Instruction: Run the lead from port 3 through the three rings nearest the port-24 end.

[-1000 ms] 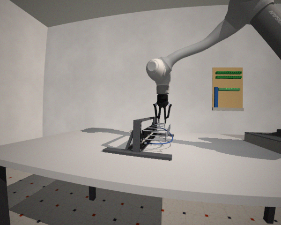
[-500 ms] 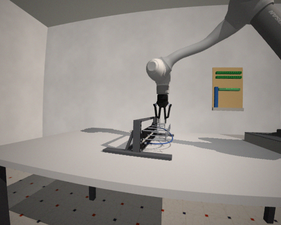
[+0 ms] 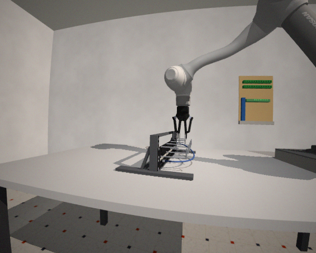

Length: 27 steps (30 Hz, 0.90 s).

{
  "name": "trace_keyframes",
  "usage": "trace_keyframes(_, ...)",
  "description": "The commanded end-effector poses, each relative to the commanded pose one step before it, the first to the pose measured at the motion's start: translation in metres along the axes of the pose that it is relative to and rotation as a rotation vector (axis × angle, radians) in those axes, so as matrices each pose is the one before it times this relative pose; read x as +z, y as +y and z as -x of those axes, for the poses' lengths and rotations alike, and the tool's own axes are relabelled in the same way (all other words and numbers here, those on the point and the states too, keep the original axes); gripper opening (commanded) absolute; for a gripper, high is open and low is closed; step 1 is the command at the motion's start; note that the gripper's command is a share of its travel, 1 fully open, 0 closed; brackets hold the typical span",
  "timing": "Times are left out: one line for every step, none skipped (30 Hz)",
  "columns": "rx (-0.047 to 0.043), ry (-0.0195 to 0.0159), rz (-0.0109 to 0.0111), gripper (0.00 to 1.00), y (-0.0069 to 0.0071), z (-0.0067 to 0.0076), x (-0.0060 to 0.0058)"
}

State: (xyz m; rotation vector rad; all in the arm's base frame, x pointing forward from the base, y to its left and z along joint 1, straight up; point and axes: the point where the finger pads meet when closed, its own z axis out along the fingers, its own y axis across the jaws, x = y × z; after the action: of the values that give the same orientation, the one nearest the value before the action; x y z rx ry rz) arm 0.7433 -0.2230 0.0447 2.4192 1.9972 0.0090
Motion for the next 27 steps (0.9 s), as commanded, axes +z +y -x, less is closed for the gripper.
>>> trace_keyframes(0.00073,-0.00132,-0.00107,0.20,0.00158,-0.00049,-0.00076)
trace_keyframes(0.00000,0.00000,0.00000,0.20,0.00000,0.00000,-0.00026)
trace_keyframes(0.00000,0.00000,0.00000,0.20,0.00000,0.00000,-0.00040)
trace_keyframes(0.00000,0.00000,0.00000,0.20,0.00000,0.00000,-0.00057)
trace_keyframes(0.00000,0.00000,0.00000,0.20,0.00000,0.00000,-0.00076)
trace_keyframes(0.00000,0.00000,0.00000,0.20,0.00000,0.00000,-0.00096)
trace_keyframes(0.00000,0.00000,0.00000,0.20,-0.00001,0.00000,-0.00116)
trace_keyframes(0.00000,0.00000,0.00000,0.20,0.00000,0.00000,-0.00139)
trace_keyframes(0.00000,0.00000,0.00000,0.20,0.00000,0.00000,-0.00161)
trace_keyframes(0.00000,0.00000,0.00000,0.20,0.00000,0.00000,-0.00182)
trace_keyframes(0.00000,0.00000,0.00000,0.20,0.00000,0.00000,-0.00204)
trace_keyframes(0.00000,0.00000,0.00000,0.20,0.00000,0.00000,-0.00225)
trace_keyframes(0.00000,0.00000,0.00000,0.20,0.00000,0.00000,0.00000)
trace_keyframes(0.00000,0.00000,0.00000,0.20,0.00000,0.00000,0.00000)
trace_keyframes(0.00000,0.00000,0.00000,0.20,0.00000,0.00000,-0.00244)
trace_keyframes(0.00000,0.00000,0.00000,0.20,0.00000,0.00000,-0.00263)
trace_keyframes(0.00000,0.00000,0.00000,0.20,0.00000,0.00000,-0.00280)
trace_keyframes(0.00000,0.00000,0.00000,0.20,0.00000,0.00000,-0.00295)
trace_keyframes(0.00000,0.00000,0.00000,0.20,0.00000,0.00000,-0.00309)
trace_keyframes(0.00000,0.00000,0.00000,0.20,0.00000,0.00000,-0.00319)
trace_keyframes(0.00000,0.00000,0.00000,0.20,0.00000,0.00000,-0.00329)
trace_keyframes(0.00000,0.00000,0.00000,0.20,0.00000,0.00000,-0.00336)
trace_keyframes(0.00000,0.00000,0.00000,0.20,0.00000,0.00000,-0.00340)
trace_keyframes(0.00000,0.00000,0.00000,0.20,0.00000,0.00000,-0.00342)
trace_keyframes(0.00000,0.00000,0.00000,0.20,0.00000,0.00000,-0.00338)
trace_keyframes(0.00000,0.00000,0.00000,0.20,0.00000,0.00000,-0.00332)
trace_keyframes(0.00000,0.00000,0.00000,0.20,0.00000,0.00000,-0.00322)
